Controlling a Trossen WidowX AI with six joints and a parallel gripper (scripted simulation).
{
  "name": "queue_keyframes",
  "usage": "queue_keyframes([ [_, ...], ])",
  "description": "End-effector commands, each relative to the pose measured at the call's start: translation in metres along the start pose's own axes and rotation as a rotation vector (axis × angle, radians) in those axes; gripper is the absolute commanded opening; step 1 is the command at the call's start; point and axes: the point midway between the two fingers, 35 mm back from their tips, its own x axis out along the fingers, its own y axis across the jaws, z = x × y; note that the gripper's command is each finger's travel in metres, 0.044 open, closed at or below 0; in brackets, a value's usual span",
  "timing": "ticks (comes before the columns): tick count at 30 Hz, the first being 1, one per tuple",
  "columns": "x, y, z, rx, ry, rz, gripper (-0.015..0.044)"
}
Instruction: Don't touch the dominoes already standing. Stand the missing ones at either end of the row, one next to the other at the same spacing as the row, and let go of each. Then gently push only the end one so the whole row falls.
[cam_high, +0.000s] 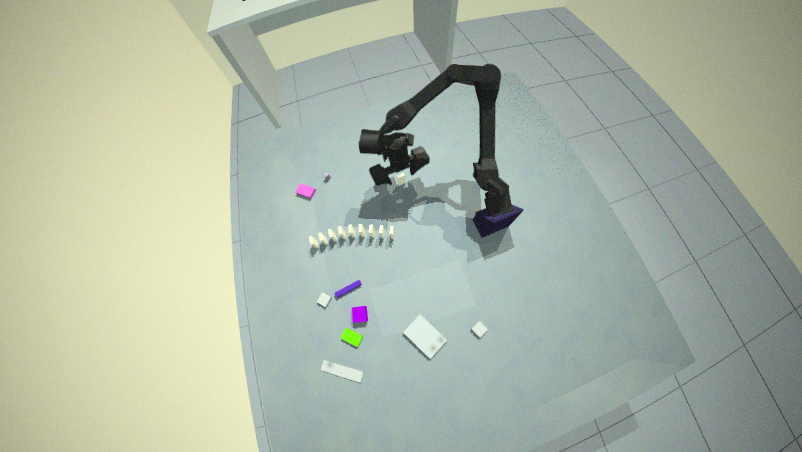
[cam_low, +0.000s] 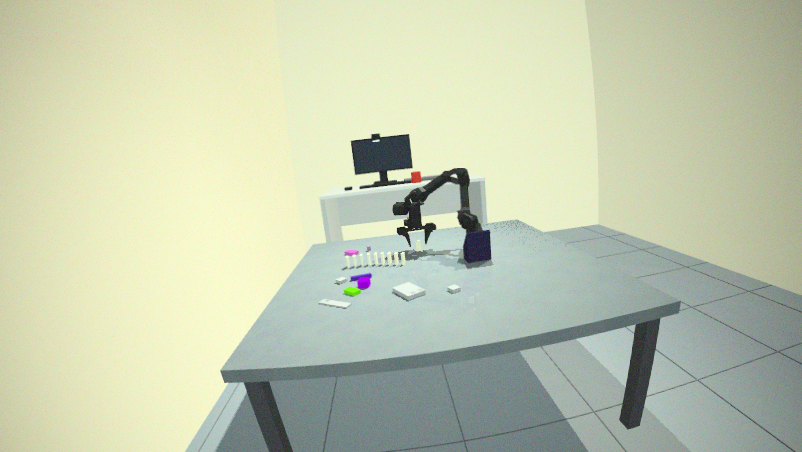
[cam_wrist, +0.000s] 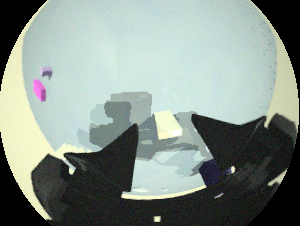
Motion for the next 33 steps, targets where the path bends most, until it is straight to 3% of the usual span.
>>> queue_keyframes([
  [1, 0.002, 0.0, -0.001, -0.005, 0.003, 0.0, 0.0282],
  [8, 0.002, 0.0, -0.001, -0.005, 0.003, 0.0, 0.0107],
  [18, -0.001, 0.001, -0.001, -0.006, 0.004, 0.002, 0.0107],
  [27, -0.122, 0.0, -0.002, -0.096, 0.007, 0.082, 0.0107],
  [33, -0.131, -0.003, -0.001, -0.104, 0.003, 0.089, 0.0107],
])
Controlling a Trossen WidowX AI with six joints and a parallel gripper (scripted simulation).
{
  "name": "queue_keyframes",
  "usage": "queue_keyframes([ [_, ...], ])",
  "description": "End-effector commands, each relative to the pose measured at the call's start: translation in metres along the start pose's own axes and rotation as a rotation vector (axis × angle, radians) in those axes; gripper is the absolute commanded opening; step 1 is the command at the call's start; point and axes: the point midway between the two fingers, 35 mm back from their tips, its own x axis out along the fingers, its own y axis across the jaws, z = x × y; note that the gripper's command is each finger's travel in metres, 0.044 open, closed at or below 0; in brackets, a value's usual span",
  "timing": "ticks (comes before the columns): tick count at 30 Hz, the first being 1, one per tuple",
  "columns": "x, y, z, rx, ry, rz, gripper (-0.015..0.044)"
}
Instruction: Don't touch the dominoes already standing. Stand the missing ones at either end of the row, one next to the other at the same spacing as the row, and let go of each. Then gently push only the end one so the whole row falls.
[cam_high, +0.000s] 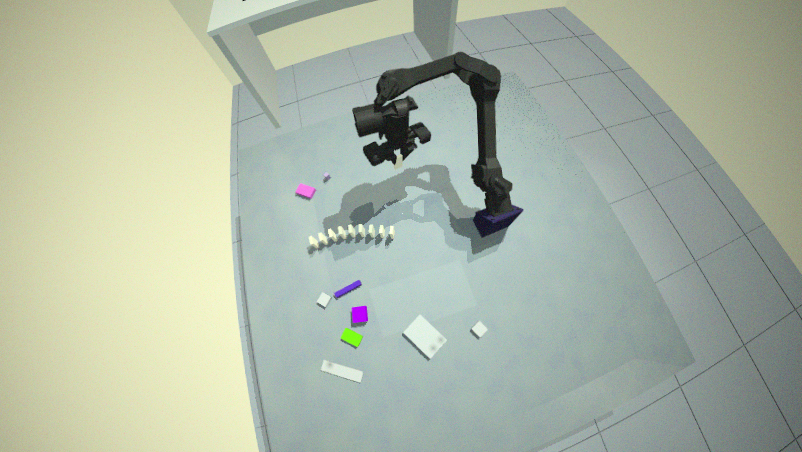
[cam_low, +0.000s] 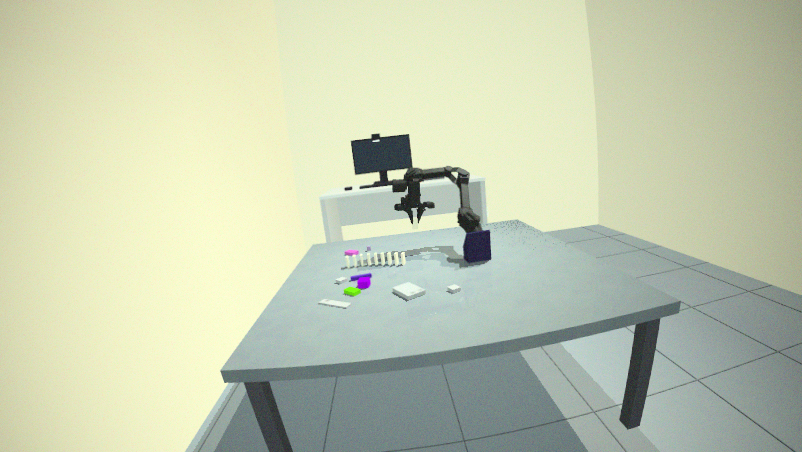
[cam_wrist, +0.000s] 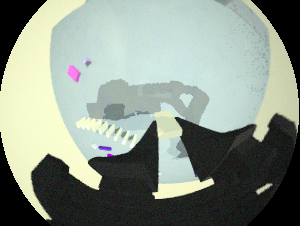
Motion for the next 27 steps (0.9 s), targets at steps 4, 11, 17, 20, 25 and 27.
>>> queue_keyframes([
  [4, -0.021, -0.004, 0.003, -0.011, -0.013, 0.013, 0.0107],
  [11, -0.018, 0.056, -0.066, -0.449, 0.027, -0.013, 0.0107],
  [17, -0.015, 0.092, -0.156, -0.907, 0.04, -0.06, 0.0107],
  [20, -0.014, 0.094, -0.167, -0.958, 0.04, -0.068, 0.0107],
  [25, -0.013, 0.094, -0.167, -0.958, 0.04, -0.067, 0.0107],
  [27, -0.007, 0.095, -0.167, -0.959, 0.042, -0.066, 0.0107],
])
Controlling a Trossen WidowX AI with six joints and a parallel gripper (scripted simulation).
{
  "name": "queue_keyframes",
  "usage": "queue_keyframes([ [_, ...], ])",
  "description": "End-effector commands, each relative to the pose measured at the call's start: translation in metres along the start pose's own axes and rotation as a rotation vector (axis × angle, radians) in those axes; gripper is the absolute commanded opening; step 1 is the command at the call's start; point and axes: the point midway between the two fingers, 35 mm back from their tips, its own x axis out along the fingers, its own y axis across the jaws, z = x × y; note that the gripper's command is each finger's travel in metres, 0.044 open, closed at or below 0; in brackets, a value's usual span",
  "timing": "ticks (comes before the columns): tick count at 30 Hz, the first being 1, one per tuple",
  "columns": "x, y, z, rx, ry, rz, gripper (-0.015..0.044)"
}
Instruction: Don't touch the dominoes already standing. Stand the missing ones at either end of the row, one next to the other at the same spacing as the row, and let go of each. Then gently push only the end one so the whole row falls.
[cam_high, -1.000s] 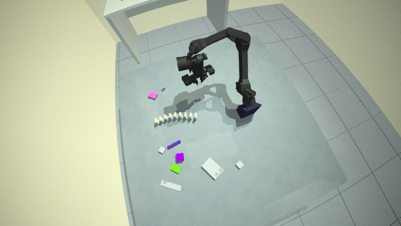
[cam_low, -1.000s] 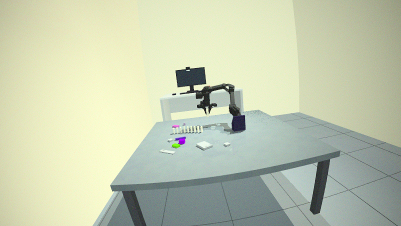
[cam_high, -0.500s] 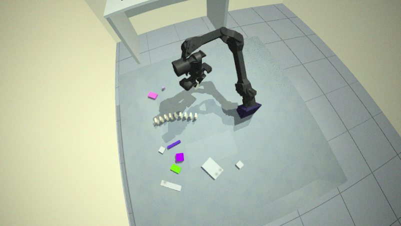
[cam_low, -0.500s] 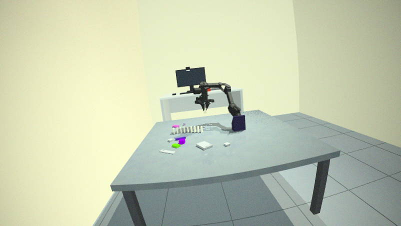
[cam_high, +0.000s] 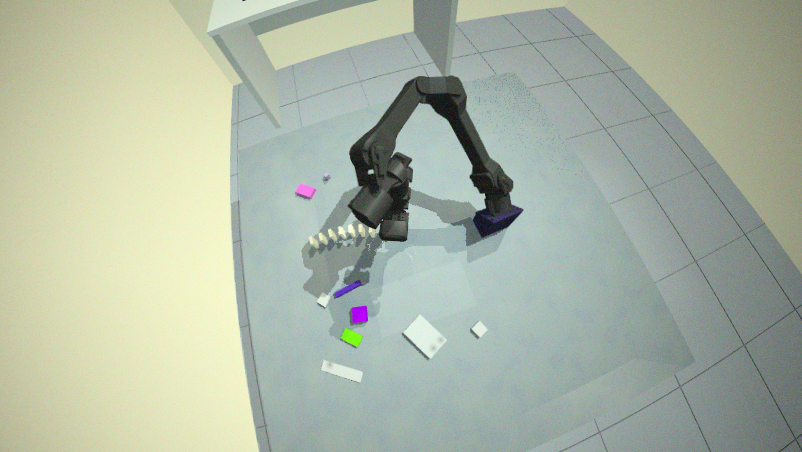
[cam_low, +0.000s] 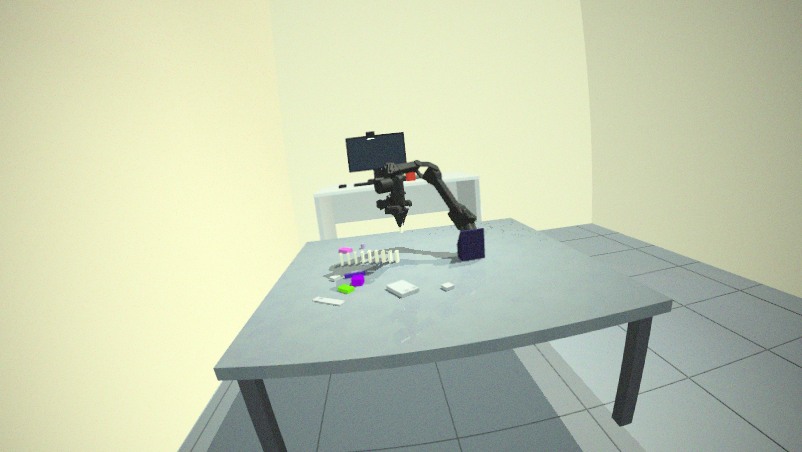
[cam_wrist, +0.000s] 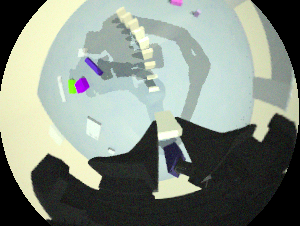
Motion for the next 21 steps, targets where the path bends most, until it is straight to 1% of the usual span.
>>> queue_keyframes([
  [1, 0.012, 0.004, 0.0, -0.014, 0.005, 0.001, 0.0107],
  [21, 0.109, 0.005, 0.002, -0.013, 0.003, 0.002, 0.0107],
])
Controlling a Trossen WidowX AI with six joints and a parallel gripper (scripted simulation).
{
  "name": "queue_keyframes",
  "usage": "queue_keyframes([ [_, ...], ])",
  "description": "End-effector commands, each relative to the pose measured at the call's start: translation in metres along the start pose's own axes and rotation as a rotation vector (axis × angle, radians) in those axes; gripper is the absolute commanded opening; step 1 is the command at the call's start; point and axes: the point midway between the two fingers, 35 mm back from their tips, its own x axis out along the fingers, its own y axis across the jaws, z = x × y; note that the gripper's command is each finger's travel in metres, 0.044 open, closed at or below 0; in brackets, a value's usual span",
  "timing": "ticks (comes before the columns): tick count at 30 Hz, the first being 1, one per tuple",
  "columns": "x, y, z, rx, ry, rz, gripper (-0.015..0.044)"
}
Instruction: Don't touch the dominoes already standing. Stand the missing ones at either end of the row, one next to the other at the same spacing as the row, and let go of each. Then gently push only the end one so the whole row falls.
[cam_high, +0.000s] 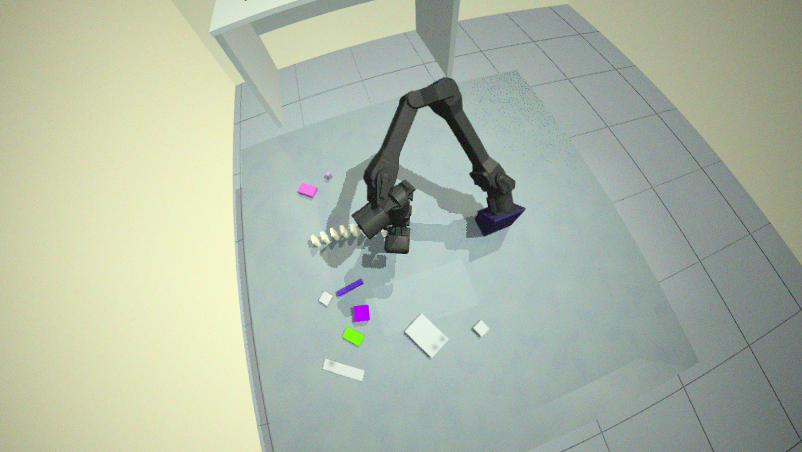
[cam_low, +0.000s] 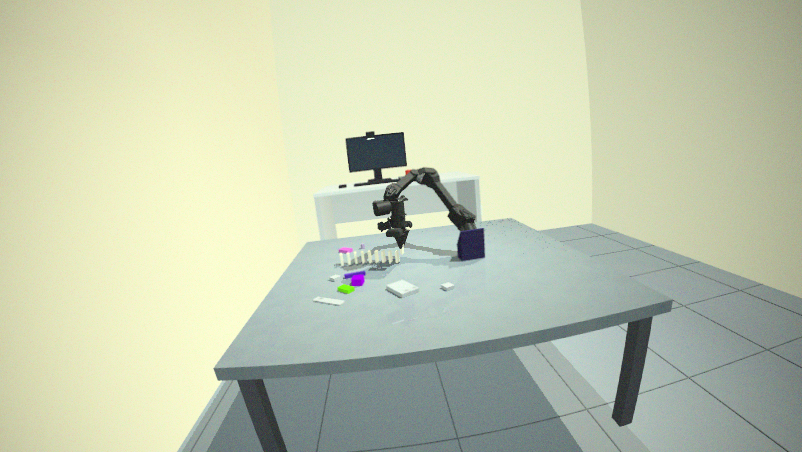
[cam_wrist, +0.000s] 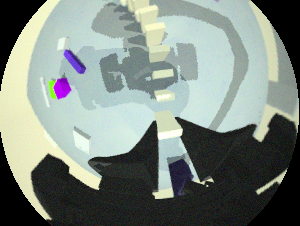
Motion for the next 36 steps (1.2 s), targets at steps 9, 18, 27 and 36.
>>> queue_keyframes([
  [9, 0.036, -0.007, -0.005, -0.002, -0.002, -0.016, 0.0107],
  [18, 0.036, -0.007, -0.005, -0.002, -0.002, -0.016, 0.0133],
  [27, 0.036, -0.007, -0.005, -0.002, -0.002, -0.016, 0.037],
  [36, -0.003, -0.001, -0.001, -0.003, 0.002, -0.003, 0.044],
])
